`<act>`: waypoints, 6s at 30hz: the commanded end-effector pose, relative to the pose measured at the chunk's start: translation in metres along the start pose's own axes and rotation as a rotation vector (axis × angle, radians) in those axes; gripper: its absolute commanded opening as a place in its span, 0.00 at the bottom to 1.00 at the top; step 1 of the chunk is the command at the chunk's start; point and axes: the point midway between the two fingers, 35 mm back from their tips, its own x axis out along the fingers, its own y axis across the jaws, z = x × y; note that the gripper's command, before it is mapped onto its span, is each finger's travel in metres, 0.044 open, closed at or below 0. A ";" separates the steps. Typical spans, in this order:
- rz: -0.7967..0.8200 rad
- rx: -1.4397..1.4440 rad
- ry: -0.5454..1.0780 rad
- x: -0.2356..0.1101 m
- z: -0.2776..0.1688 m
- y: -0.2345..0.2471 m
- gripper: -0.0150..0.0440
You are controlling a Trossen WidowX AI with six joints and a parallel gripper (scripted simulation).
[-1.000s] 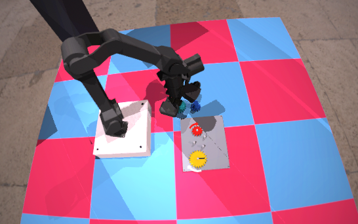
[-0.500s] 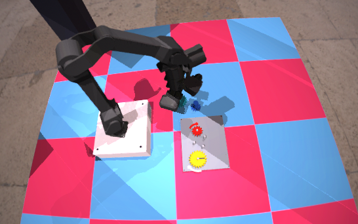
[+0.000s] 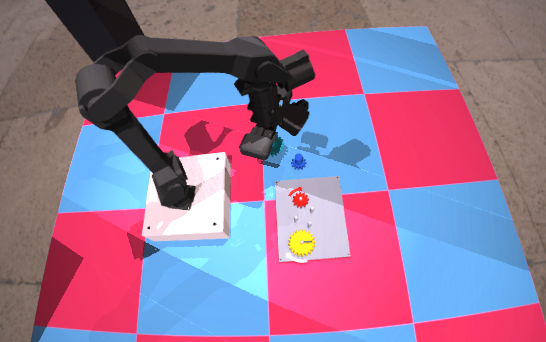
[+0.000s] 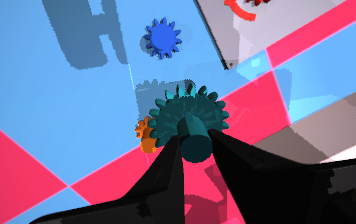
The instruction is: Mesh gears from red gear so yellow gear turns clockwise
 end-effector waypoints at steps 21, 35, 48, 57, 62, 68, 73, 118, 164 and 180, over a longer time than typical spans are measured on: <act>0.011 0.004 -0.002 -0.066 -0.011 -0.005 0.25; 0.010 0.004 -0.005 -0.056 0.010 -0.016 0.25; 0.010 0.026 -0.006 -0.043 0.031 -0.032 0.25; 0.009 0.023 -0.007 -0.035 0.046 -0.045 0.25; 0.009 0.021 -0.008 -0.030 0.053 -0.052 0.25; 0.008 0.019 -0.009 -0.025 0.061 -0.061 0.25; 0.007 0.017 -0.010 -0.020 0.068 -0.070 0.25; -0.002 0.005 -0.012 0.018 0.108 -0.148 0.25; -0.002 -0.030 -0.012 0.050 0.109 -0.148 0.25; -0.001 0.135 -0.012 0.061 0.109 -0.149 0.25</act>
